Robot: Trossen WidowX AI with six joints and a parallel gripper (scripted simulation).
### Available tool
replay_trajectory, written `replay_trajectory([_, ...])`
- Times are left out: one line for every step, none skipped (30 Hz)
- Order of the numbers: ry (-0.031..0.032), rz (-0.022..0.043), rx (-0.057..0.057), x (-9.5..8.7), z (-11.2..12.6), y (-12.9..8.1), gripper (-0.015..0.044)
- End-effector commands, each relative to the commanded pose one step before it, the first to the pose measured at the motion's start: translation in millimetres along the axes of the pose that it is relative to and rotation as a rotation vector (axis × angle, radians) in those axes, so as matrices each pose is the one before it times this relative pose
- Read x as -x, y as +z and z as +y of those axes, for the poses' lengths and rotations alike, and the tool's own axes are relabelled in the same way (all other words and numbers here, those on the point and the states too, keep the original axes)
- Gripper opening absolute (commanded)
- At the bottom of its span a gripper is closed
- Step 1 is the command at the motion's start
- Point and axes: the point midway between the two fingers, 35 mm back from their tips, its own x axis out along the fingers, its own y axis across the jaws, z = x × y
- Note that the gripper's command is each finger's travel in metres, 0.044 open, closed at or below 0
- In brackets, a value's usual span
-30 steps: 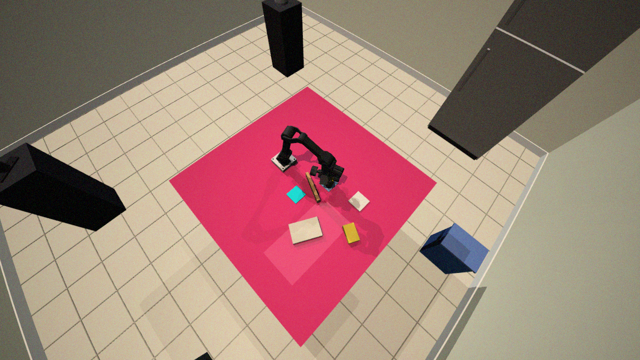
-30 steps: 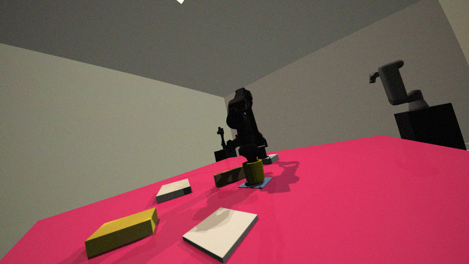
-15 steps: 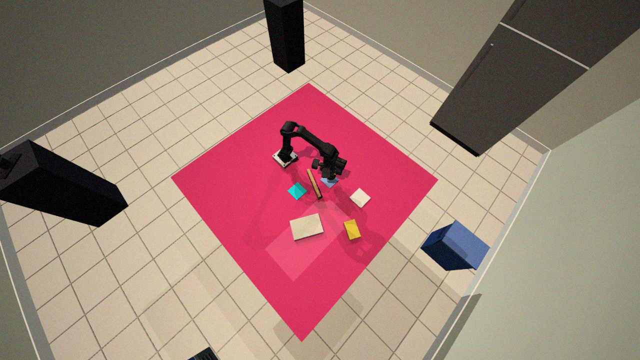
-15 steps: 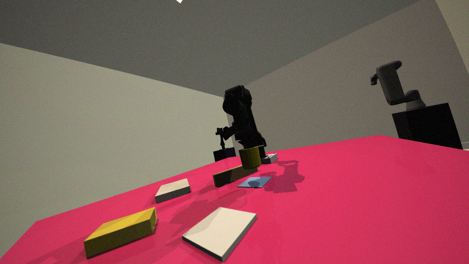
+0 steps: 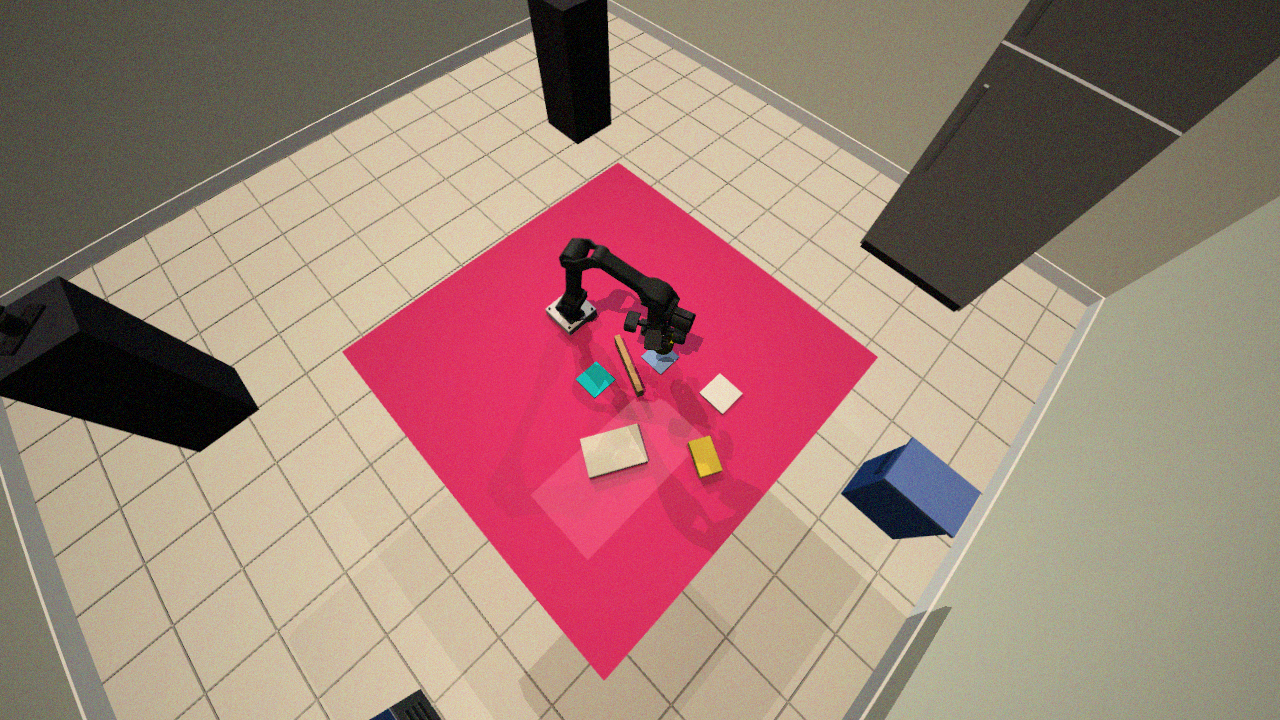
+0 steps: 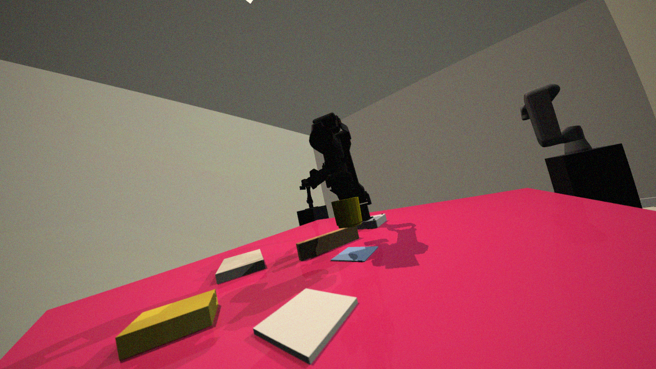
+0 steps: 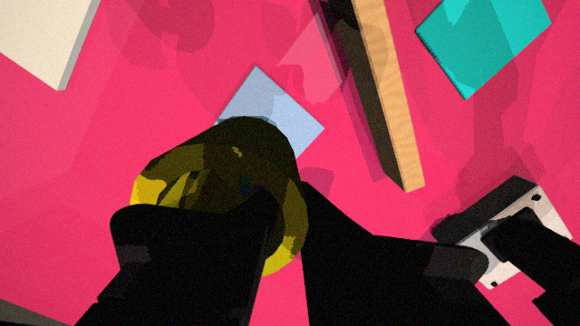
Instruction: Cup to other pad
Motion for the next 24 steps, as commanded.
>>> replay_trajectory([0.00060,-0.00005,0.0001,-0.29,0.12,0.14,0.0000])
replay_trajectory([0.00000,0.00000,0.0000,0.00,0.00,0.00,0.0000])
replay_trajectory([0.00000,0.00000,0.0000,0.00,0.00,0.00,0.0000])
replay_trajectory([0.00000,0.00000,0.0000,0.00,0.00,0.00,0.0000])
replay_trajectory([0.00000,0.00000,0.0000,0.00,0.00,0.00,0.0000])
replay_trajectory([0.00000,0.00000,0.0000,0.00,0.00,0.00,0.0000])
replay_trajectory([0.00000,0.00000,0.0000,0.00,0.00,0.00,0.0000])
replay_trajectory([-0.00002,-0.00012,-0.0001,0.02,-0.36,0.29,0.0000])
replay_trajectory([-0.00003,-0.00022,-0.0002,0.04,-0.67,0.53,0.0000])
replay_trajectory([-0.00005,-0.00033,-0.0002,0.05,-1.01,0.79,0.0000])
replay_trajectory([-0.00007,-0.00040,-0.0003,0.05,-1.26,0.99,0.0000])
replay_trajectory([-0.00009,-0.00049,-0.0003,0.06,-1.57,1.21,0.0000])
replay_trajectory([-0.00010,-0.00054,-0.0004,0.05,-1.75,1.35,0.0000])
replay_trajectory([-0.00013,-0.00059,-0.0004,0.04,-1.99,1.51,0.0000])
replay_trajectory([-0.00013,-0.00057,-0.0004,0.03,-2.02,1.52,0.0000])
replay_trajectory([-0.00015,-0.00058,-0.0004,0.03,-2.19,1.64,0.0000])
replay_trajectory([-0.00016,-0.00054,-0.0003,0.02,-2.18,1.62,0.0000])
replay_trajectory([-0.00016,-0.00049,-0.0003,0.02,-2.15,1.60,0.0000])
replay_trajectory([-0.00017,-0.00045,-0.0003,0.03,-2.12,1.58,0.0000])
replay_trajectory([-0.00017,-0.00042,-0.0002,0.03,-2.11,1.58,0.0000])
replay_trajectory([-0.00017,-0.00039,-0.0002,0.04,-2.10,1.58,0.0000])
replay_trajectory([-0.00018,-0.00036,-0.0002,0.05,-2.09,1.58,0.0000])
replay_trajectory([-0.00018,-0.00034,-0.0002,0.05,-2.09,1.58,0.0000])
replay_trajectory([-0.00018,-0.00032,-0.0001,0.05,-2.08,1.58,0.0000])
